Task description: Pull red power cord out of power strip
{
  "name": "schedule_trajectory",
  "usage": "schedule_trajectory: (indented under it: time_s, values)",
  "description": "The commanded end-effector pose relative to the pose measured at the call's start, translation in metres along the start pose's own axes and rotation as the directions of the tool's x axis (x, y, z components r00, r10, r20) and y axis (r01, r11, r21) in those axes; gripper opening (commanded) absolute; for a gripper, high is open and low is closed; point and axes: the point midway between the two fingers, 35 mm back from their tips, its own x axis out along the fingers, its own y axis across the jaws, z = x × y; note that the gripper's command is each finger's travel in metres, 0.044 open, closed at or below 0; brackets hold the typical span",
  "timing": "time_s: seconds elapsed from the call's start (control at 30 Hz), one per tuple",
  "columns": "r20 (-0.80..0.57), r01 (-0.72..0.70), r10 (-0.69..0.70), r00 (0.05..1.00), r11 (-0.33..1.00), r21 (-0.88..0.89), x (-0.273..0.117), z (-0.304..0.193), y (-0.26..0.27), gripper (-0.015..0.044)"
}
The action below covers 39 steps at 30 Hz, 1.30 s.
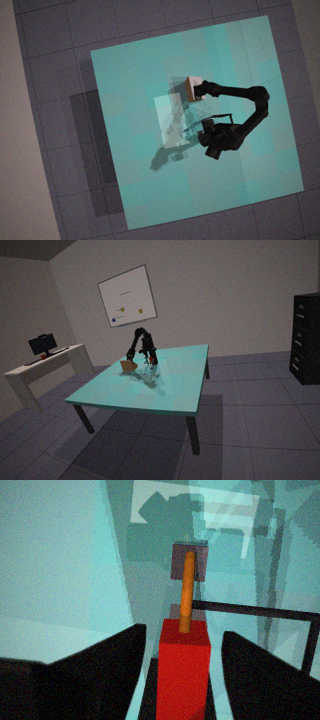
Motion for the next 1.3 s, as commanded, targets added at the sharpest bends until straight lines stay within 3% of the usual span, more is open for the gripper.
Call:
schedule_trajectory:
  time_s: [0.0,0.97,1.1,1.27]
  values:
    - [-0.007,0.003,-0.003,1.0,1.0,0.007,0.002,-0.008,-0.002,0.016]
    - [-0.009,0.003,-0.003,1.0,1.0,0.007,0.014,-0.025,-0.003,0.016]
    - [-0.003,0.002,-0.002,1.0,1.0,0.0,0.011,-0.024,-0.002,0.0055]
    - [-0.003,0.002,-0.002,1.0,1.0,0.0,0.011,-0.024,-0.002,0.0022]
